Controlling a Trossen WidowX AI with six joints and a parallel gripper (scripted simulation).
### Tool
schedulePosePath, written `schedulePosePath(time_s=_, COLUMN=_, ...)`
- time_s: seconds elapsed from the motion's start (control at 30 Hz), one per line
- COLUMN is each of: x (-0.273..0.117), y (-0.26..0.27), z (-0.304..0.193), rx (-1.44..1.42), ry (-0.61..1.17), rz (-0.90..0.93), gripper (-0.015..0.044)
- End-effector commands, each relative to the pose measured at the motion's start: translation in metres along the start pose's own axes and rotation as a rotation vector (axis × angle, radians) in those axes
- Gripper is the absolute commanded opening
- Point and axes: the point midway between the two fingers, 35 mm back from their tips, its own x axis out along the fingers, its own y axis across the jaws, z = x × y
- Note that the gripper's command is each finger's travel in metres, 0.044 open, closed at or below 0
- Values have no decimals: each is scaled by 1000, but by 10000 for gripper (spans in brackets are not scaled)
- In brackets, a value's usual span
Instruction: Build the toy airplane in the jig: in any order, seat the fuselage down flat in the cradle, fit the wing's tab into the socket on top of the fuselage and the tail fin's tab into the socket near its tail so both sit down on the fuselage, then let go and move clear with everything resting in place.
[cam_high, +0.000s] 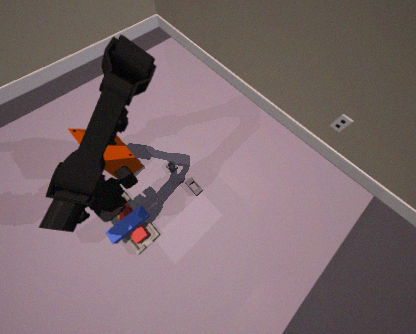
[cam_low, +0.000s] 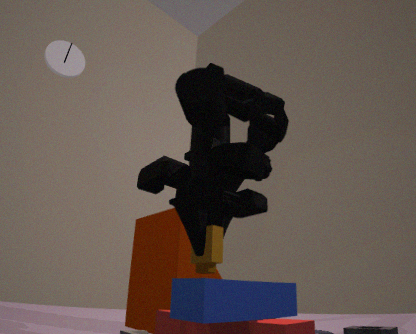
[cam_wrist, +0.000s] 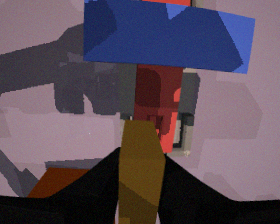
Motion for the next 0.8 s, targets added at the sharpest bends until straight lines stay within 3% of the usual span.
schedulePosePath(time_s=0.0, x=6, y=-12, z=-5, rx=1, ry=6, rz=4, gripper=0)
schedulePosePath(time_s=0.17, x=11, y=-21, z=-10, rx=3, ry=5, rz=9, gripper=0)
schedulePosePath(time_s=0.27, x=11, y=-21, z=-9, rx=3, ry=5, rz=9, gripper=65)
schedulePosePath(time_s=0.77, x=11, y=-21, z=-9, rx=3, ry=5, rz=9, gripper=65)
